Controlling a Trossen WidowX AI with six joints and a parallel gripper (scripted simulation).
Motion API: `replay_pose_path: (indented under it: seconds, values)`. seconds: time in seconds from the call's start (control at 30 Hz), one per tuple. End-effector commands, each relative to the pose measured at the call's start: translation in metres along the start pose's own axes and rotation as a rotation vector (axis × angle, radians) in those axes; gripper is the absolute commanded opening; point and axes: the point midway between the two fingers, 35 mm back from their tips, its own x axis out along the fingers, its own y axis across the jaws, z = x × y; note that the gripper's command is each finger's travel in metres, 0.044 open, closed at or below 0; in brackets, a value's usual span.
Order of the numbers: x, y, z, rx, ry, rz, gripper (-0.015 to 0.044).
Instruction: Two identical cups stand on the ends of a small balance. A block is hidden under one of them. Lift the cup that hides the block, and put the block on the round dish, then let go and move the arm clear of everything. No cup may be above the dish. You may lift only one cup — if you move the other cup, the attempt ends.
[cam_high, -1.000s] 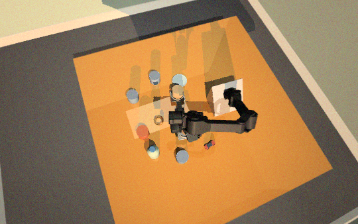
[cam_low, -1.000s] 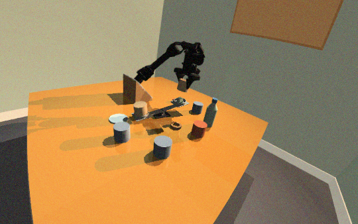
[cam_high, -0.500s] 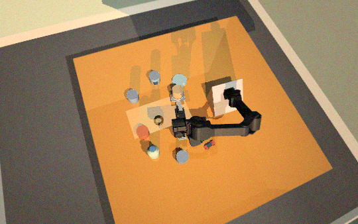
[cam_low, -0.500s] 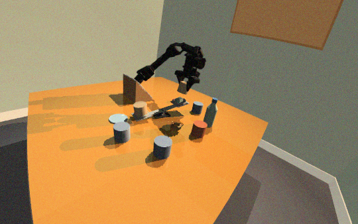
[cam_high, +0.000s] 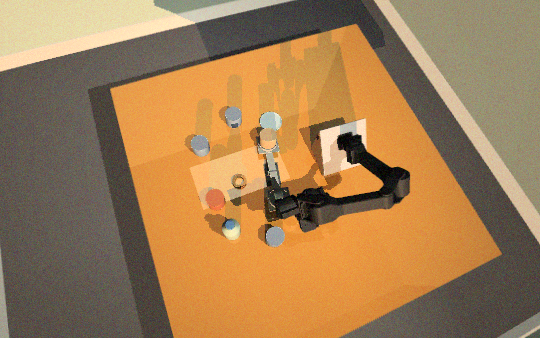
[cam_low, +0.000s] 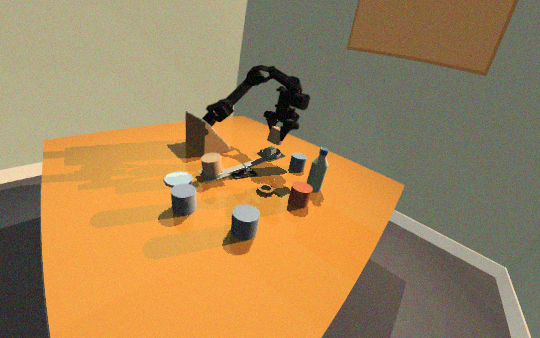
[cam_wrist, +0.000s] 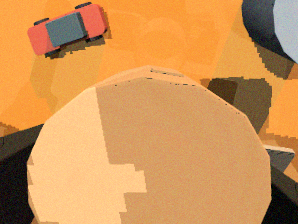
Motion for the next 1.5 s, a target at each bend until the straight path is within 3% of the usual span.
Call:
replay_pose_path:
  seconds: [0.0,0.73,1.47]
  values:
    - [0.004,0.012,0.006,-0.003,0.001,-0.013,0.0]
    - [0.04,0.081,0.032,-0.003,-0.038,-0.011,0.0]
    - [0.085,0.081,0.034,-0.003,-0.041,-0.01,0.0]
